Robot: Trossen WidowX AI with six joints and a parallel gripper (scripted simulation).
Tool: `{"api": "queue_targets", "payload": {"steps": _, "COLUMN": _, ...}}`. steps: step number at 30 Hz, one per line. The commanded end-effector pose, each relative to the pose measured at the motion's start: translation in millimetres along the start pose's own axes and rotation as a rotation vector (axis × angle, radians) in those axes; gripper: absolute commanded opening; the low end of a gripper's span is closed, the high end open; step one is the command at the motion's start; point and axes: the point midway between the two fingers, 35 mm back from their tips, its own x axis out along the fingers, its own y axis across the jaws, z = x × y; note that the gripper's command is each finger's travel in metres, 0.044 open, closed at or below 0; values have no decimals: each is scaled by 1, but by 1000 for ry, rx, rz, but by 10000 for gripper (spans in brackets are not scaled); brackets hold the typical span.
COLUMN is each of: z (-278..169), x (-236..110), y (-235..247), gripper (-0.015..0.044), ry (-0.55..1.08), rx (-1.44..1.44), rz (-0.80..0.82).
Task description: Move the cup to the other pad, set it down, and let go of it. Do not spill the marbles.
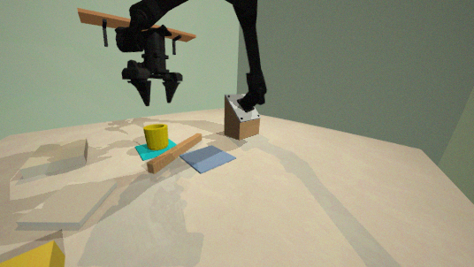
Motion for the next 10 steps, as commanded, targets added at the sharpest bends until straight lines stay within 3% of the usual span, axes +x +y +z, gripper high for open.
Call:
{"api": "queue_targets", "payload": {"steps": 1, "z": 0, "x": -13, "y": 0, "gripper": 440, "ry": -3, "rx": -10, "rz": -6}}
{"api": "queue_targets", "payload": {"steps": 10, "z": 1, "x": -9, "y": 0, "gripper": 440, "ry": -3, "rx": -1, "rz": 2}}
